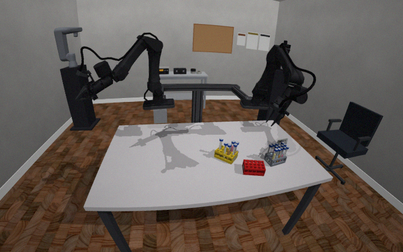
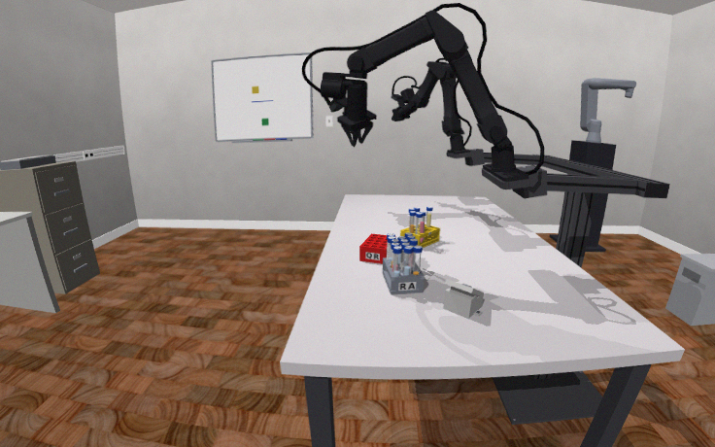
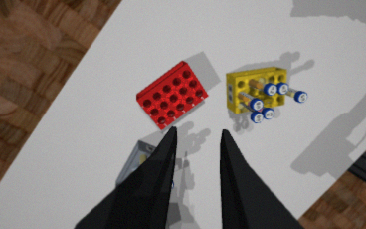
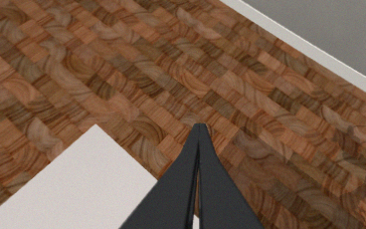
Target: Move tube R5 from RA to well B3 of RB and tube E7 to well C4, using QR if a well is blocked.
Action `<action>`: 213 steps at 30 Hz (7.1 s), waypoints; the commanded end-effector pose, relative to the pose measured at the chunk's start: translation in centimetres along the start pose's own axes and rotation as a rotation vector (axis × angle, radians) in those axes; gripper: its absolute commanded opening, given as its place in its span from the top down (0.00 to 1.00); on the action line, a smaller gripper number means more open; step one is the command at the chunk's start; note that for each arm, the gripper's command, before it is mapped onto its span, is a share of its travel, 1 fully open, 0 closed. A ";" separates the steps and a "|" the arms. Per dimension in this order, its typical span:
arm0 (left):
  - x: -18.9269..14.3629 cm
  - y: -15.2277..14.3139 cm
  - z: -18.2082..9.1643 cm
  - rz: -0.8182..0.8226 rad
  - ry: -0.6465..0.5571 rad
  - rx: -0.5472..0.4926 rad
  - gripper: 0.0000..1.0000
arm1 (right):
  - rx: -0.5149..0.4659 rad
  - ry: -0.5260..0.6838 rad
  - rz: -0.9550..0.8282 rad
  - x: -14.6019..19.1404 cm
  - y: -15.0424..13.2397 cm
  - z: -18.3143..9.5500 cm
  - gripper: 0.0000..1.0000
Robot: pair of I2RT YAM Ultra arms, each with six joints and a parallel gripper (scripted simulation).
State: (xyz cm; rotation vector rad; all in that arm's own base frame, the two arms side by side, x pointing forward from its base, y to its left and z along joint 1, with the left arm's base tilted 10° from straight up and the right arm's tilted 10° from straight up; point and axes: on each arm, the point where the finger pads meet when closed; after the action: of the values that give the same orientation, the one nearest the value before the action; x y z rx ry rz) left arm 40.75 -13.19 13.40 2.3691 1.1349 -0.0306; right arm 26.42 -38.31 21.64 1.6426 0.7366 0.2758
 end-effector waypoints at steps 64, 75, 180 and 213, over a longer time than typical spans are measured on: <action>-0.2 0.4 -0.4 0.010 0.000 -0.015 0.70 | -0.123 -0.649 0.090 -24.9 12.4 -19.3 1.00; -0.2 0.4 -0.4 0.010 0.000 -0.015 0.70 | -0.123 -0.649 0.090 -24.9 12.4 -19.3 1.00; 0.8 -21.0 11.3 -0.206 0.421 0.275 0.70 | -0.123 -0.649 0.090 -24.9 12.4 -19.3 1.00; 11.7 -29.8 3.7 -0.209 0.418 0.288 0.70 | -0.123 -0.649 0.090 -24.9 12.4 -19.3 1.00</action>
State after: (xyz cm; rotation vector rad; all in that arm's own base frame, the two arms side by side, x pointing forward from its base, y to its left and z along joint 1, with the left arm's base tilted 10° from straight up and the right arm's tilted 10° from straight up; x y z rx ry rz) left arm 26.35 8.88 -5.76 2.5365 1.7603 0.2650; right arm 1.12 -39.62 40.73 1.5685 0.1791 -0.1367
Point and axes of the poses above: on each arm, the point where the finger pads meet when closed, its own z axis out along the fingers, its own x axis across the jaws, y = z × x, and after that the axes turned 11 degrees about -z, right-handed
